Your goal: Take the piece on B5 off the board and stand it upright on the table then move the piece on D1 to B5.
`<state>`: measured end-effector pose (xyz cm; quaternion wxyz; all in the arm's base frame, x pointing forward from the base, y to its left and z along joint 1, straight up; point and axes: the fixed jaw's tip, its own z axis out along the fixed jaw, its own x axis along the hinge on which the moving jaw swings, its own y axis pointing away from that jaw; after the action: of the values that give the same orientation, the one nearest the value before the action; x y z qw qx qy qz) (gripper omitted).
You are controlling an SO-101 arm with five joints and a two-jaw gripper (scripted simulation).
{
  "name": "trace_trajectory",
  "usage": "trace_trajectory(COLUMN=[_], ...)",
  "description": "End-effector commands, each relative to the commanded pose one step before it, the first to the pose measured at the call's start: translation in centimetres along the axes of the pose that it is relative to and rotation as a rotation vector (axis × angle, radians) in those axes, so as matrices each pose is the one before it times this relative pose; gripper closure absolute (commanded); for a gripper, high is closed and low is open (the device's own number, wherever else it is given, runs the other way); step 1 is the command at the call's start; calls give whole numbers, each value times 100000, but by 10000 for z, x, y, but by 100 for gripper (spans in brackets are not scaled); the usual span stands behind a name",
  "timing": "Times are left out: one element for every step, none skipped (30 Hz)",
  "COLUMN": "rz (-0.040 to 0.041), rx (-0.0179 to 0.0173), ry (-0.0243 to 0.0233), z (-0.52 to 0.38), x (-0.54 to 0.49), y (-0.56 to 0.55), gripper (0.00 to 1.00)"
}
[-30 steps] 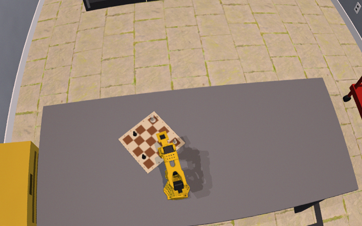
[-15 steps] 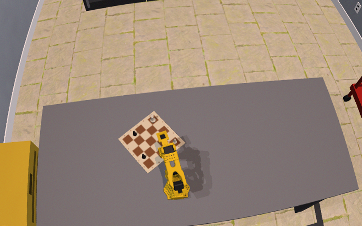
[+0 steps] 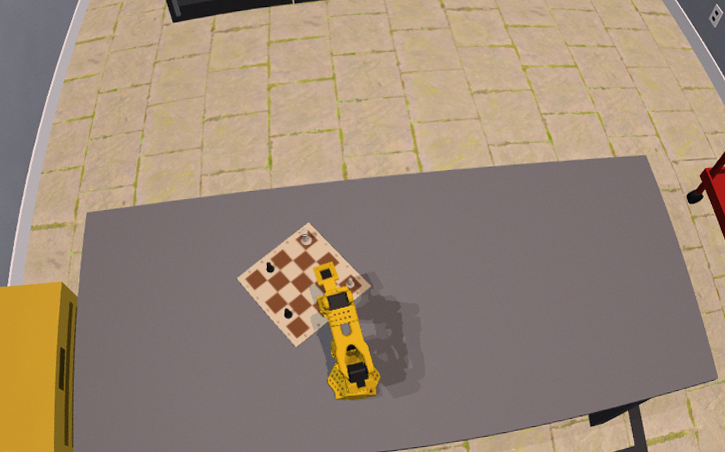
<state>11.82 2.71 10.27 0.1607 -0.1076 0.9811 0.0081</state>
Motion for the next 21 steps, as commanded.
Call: trace_trajectory(rz=[-57,37,45,52,52,0,0,0,0,0,0,0,0,0,0,0,0,0,0,0,0], rx=[69,-34,-40,-46,-47,0,0,0,0,0,0,0,0,0,0,0,0,0,0,0,0], ry=[1932,574,686,797,803,-3,-4,-3,-4,-3,-4,-2,-4,0,0,-2,-2,-2,-2,0,-1], z=[3451,1249,1492,1731,2002,2635,2873,3084,3250,3365,3456,3506,3504,0,0,3461,3372,3260,3093,2885,2645], x=[3792,598,722,852,937,665,757,852,895,856,935,1009,864,0,0,923,964,831,793,800,783], y=[-835,24,29,34,40,42,49,54,58,55,60,64,56,0,0,59,62,53,51,51,50], gripper=[100,100,100,100,100,100,100,100,100,100,100,100,100,100,100,100,100,100,100,100,100])
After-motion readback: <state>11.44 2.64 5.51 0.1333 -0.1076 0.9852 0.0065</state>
